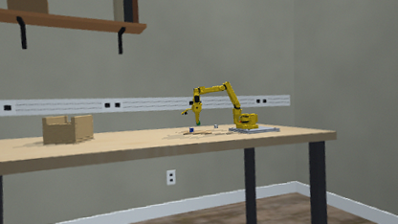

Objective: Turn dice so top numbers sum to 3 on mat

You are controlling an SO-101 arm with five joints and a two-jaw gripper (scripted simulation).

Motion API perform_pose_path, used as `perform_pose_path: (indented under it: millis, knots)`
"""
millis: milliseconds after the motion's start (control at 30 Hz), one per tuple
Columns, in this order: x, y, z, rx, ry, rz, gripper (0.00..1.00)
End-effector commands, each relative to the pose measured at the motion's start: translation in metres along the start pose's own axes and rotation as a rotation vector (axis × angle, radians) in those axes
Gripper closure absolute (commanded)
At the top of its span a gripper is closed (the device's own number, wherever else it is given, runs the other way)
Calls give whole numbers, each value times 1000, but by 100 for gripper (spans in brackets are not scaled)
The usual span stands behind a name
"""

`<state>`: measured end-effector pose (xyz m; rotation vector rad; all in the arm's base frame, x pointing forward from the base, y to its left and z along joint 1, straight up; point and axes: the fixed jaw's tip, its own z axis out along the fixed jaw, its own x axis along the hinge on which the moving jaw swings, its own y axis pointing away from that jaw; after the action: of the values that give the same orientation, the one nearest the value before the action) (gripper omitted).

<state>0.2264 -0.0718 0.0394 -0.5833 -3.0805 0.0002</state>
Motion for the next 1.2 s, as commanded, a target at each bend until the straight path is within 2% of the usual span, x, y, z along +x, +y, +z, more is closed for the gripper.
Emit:
perform_pose_path:
  millis: [0,467,1167]
  knots:
    - [0,-2,-3,-2,-21,-1,100]
    - [0,-2,-3,-2,-21,-1,100]
    - [0,-2,5,-2,-21,-1,100]
